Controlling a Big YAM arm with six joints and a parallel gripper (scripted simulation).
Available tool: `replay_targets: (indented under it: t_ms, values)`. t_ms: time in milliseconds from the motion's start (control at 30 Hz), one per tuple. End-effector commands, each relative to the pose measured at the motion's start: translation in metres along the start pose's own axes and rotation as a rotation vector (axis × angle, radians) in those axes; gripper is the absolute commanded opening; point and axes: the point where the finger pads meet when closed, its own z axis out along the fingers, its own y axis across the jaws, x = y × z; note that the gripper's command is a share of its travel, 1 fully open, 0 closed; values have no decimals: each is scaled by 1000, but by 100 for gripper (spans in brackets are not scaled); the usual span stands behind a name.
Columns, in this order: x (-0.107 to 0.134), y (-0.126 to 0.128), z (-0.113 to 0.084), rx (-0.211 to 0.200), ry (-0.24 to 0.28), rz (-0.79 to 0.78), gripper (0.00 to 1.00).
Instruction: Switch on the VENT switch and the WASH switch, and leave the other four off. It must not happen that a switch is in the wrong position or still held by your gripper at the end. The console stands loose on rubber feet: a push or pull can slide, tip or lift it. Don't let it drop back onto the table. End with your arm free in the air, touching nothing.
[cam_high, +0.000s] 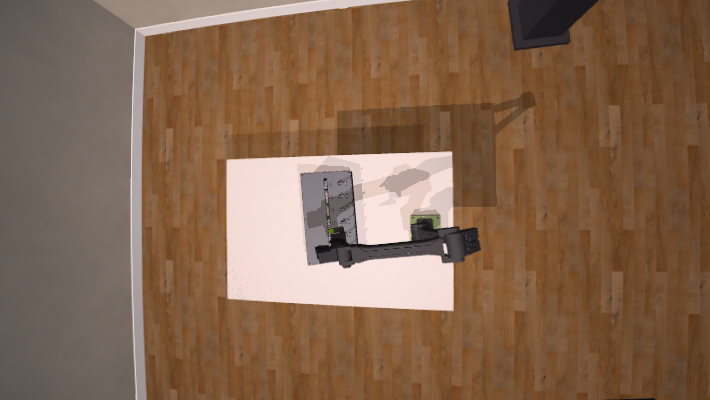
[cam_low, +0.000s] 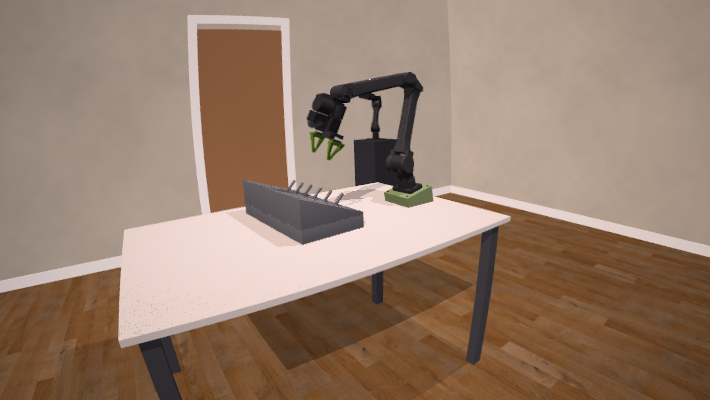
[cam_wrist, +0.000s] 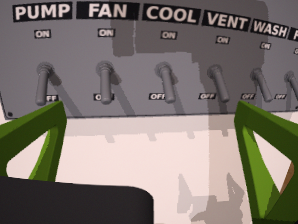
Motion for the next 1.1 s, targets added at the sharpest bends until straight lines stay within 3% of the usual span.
replay_targets:
  t_ms: [0, 67, 167, 267, 500, 533, 1067]
  values:
    - [18, 47, -19, -107, -60, 128, 100]
    - [30, 71, -25, -170, -65, 132, 100]
    - [35, 73, -19, -177, -48, 148, 100]
    - [41, 92, -26, -221, -54, 131, 100]
    - [44, 86, -25, -211, -47, 145, 100]
    - [44, 86, -25, -211, -47, 145, 70]
    - [44, 86, -25, -211, -47, 143, 70]
